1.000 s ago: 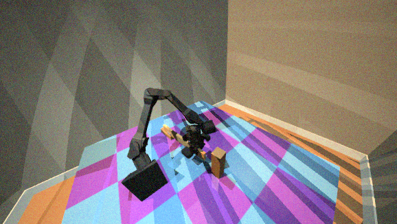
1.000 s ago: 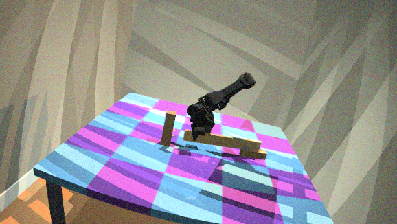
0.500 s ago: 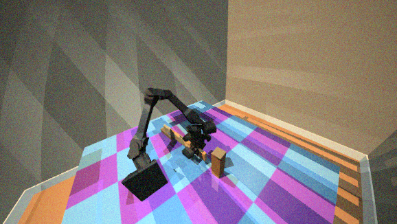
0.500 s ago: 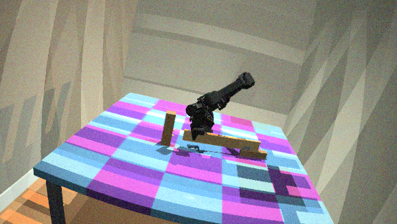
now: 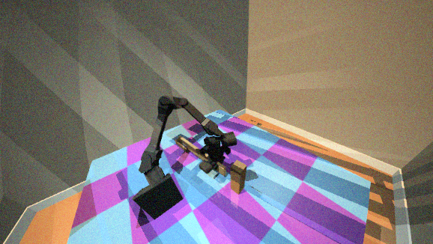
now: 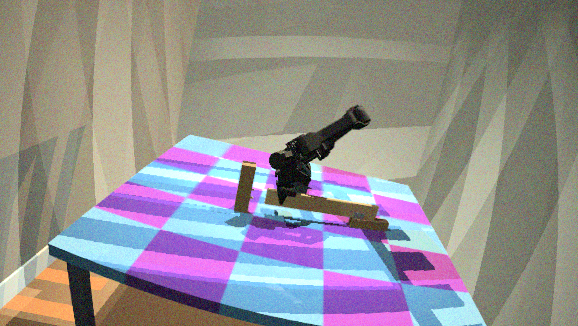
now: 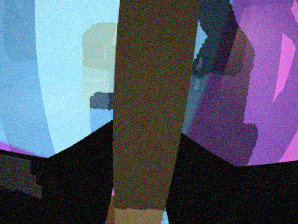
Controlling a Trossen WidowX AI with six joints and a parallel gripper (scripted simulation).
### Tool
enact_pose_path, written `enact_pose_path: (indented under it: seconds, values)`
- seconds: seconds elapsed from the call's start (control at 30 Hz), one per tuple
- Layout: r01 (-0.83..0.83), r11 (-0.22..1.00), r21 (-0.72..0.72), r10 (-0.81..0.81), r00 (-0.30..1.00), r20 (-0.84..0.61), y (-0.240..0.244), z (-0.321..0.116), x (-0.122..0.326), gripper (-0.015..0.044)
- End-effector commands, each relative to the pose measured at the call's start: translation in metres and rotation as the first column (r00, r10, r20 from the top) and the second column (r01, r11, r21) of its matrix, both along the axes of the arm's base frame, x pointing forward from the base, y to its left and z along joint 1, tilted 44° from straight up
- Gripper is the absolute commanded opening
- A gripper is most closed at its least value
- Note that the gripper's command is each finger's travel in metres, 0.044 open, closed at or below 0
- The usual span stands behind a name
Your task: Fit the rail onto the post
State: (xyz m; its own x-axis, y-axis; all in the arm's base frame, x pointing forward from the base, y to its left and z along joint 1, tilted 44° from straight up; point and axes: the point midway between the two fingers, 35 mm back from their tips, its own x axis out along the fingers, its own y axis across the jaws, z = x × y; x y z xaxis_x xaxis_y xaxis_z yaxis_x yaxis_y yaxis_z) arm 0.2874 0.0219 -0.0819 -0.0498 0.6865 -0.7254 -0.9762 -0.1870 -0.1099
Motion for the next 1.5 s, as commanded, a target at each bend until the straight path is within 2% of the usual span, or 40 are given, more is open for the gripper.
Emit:
enact_pose_path:
  seconds: [0.0, 1.47]
  values:
    - [0.006, 1.000, -0.006, -0.006, 1.000, 0.007, -0.0047, -0.0005, 0.0021, 0.0000]
    - [0.006, 1.000, -0.007, -0.006, 1.000, 0.007, -0.0146, -0.0090, 0.0048, 0.0000]
